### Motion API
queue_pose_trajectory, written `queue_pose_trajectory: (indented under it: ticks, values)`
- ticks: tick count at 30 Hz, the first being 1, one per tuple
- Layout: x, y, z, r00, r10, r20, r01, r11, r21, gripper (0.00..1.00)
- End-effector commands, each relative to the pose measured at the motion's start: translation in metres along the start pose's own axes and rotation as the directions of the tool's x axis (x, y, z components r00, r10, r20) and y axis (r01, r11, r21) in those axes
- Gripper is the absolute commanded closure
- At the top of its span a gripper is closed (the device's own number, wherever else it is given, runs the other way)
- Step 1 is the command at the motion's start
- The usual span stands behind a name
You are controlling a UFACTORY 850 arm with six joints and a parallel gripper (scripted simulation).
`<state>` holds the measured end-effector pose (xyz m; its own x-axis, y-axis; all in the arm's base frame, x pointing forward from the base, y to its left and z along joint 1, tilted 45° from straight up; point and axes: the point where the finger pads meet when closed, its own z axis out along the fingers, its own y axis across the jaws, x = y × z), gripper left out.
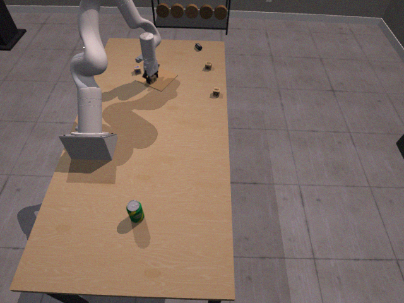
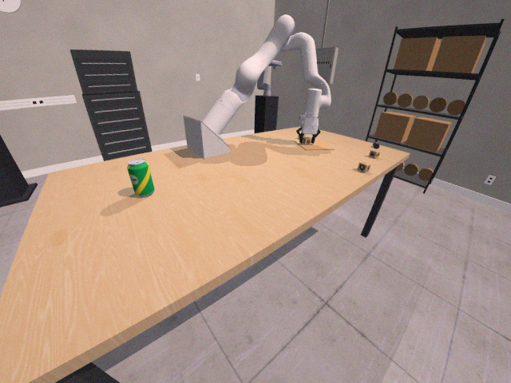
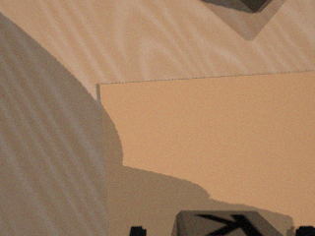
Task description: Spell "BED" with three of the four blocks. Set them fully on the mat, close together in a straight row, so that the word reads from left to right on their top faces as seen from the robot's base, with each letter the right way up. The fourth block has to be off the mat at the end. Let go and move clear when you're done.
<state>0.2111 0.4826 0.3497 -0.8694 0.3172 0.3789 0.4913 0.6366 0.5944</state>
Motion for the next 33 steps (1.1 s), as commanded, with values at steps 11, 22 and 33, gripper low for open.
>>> queue_pose_trajectory:
  ticks: [11, 22, 33]
  values:
    - [0.0001, 0.0007, -0.0004, 1.0, 0.0, 0.0, 0.0, 1.0, -0.001, 0.38]
    - [0.0001, 0.0007, -0.0004, 1.0, 0.0, 0.0, 0.0, 1.0, -0.001, 0.59]
    - [0.0001, 0.0007, -0.0004, 1.0, 0.0, 0.0, 0.0, 1.0, -0.001, 0.59]
